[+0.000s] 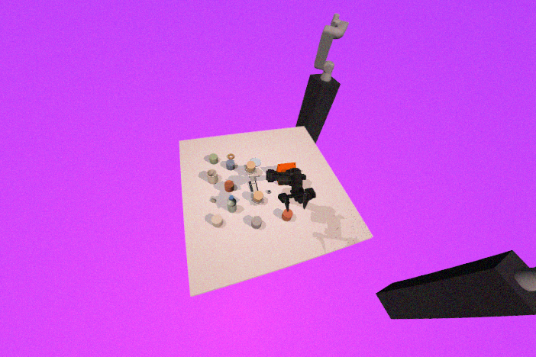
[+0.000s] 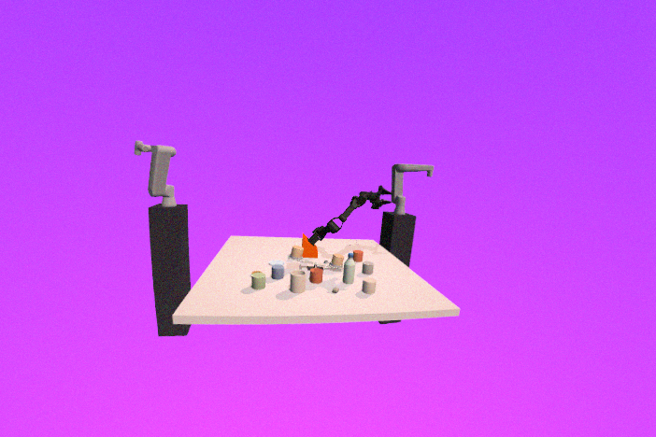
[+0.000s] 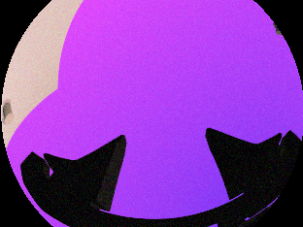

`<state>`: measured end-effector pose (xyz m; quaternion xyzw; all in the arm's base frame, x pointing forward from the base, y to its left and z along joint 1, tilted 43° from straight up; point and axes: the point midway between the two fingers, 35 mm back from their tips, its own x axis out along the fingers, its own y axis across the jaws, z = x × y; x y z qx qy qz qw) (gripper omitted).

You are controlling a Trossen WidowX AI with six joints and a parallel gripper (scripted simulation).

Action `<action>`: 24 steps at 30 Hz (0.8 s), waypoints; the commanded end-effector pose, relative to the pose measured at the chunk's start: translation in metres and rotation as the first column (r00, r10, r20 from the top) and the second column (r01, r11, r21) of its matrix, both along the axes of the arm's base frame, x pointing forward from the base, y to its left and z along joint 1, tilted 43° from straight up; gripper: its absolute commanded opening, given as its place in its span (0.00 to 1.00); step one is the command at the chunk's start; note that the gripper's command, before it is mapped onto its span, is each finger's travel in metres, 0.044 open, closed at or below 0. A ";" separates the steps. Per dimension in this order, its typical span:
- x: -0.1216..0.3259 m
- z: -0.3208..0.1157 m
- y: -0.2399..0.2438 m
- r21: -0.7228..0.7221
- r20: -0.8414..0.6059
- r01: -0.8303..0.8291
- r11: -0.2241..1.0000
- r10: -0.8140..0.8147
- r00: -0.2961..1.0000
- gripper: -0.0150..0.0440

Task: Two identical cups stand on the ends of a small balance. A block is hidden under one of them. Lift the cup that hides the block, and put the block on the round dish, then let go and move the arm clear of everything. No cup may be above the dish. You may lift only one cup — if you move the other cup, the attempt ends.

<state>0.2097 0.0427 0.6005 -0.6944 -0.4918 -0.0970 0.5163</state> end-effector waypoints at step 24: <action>-0.078 0.031 -0.033 -0.004 0.477 0.550 0.835 -0.482 0.735 1.00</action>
